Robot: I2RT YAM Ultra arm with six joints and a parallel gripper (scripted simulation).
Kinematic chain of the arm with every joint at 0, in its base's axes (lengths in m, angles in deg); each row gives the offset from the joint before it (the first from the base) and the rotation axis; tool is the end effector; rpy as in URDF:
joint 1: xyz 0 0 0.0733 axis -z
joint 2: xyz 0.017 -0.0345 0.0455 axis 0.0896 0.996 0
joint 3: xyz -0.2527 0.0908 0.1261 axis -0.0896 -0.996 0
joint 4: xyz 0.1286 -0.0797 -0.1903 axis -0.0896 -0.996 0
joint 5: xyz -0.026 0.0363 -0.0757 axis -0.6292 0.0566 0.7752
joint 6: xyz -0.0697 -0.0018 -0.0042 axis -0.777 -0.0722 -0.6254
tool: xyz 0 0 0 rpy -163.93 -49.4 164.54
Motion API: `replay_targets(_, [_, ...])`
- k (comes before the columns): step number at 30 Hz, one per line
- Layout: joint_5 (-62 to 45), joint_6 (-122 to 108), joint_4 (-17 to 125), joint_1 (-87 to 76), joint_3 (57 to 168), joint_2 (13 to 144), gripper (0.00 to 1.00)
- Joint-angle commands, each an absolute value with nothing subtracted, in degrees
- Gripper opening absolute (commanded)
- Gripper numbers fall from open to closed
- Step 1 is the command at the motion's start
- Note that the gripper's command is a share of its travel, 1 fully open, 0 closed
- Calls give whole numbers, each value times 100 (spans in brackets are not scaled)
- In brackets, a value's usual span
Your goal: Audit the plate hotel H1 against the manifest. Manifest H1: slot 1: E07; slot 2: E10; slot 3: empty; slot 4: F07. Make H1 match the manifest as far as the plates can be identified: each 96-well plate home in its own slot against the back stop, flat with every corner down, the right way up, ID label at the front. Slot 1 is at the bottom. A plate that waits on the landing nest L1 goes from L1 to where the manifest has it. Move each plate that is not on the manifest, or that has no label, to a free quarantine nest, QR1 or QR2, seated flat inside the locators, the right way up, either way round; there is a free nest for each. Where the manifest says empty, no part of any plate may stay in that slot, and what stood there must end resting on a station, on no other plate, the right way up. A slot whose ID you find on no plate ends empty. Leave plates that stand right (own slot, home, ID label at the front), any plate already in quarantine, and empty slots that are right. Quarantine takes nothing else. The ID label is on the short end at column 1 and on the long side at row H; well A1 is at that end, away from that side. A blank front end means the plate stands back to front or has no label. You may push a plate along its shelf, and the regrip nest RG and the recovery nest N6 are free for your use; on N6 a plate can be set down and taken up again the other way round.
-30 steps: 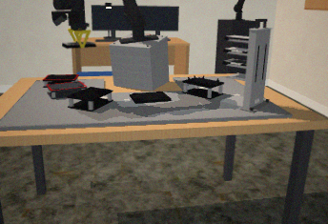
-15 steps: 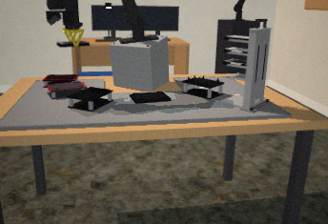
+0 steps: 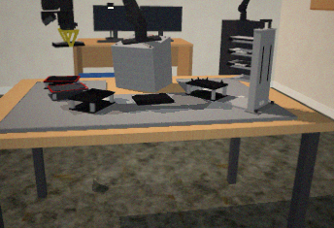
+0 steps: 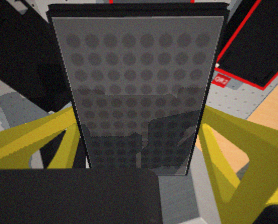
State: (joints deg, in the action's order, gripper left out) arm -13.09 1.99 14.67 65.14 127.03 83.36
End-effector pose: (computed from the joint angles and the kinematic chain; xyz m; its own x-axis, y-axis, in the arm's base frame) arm 0.1273 -0.3377 0.2211 -0.1885 0.9752 -0.1163 0.9741 0.2007 0.1044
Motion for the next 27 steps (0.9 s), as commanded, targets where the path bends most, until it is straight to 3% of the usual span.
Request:
replay_targets(1, [-1363,-99,1375,6704,12977,8394,86])
replay_targets(27, [-1347,-190,2274,6813,12483,8929,86])
